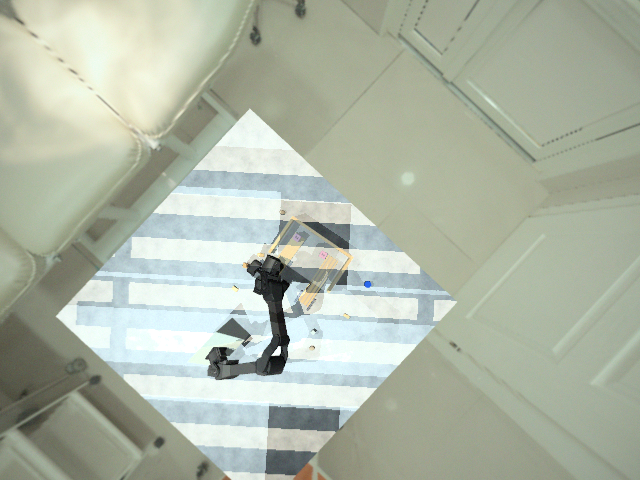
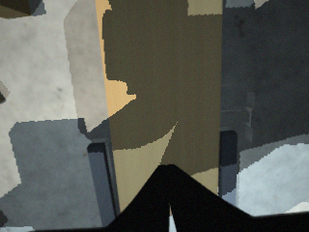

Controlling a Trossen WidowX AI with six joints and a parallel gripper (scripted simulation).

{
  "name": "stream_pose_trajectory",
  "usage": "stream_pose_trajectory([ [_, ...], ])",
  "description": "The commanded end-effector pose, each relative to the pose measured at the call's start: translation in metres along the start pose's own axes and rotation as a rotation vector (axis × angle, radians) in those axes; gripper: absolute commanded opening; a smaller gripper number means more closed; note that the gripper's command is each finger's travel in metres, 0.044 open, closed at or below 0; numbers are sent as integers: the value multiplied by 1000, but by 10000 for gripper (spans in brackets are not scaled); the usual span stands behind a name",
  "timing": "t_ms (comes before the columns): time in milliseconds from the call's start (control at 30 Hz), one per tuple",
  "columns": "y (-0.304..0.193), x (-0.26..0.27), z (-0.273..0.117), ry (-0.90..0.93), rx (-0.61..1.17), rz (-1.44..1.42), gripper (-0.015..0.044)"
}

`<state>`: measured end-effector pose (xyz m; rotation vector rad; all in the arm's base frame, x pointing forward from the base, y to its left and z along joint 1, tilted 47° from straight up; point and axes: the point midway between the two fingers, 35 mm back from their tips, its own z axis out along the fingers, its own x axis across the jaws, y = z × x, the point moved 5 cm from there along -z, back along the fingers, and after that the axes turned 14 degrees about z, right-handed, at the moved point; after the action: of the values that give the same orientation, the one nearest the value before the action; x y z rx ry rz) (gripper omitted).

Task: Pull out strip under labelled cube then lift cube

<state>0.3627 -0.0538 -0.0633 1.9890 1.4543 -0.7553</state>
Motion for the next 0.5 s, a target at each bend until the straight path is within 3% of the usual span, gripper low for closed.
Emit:
stream_pose_trajectory([
  [0,-4,-2,2,-4,0,-1,0],
  [467,-26,-7,3,-4,1,-2,0],
])
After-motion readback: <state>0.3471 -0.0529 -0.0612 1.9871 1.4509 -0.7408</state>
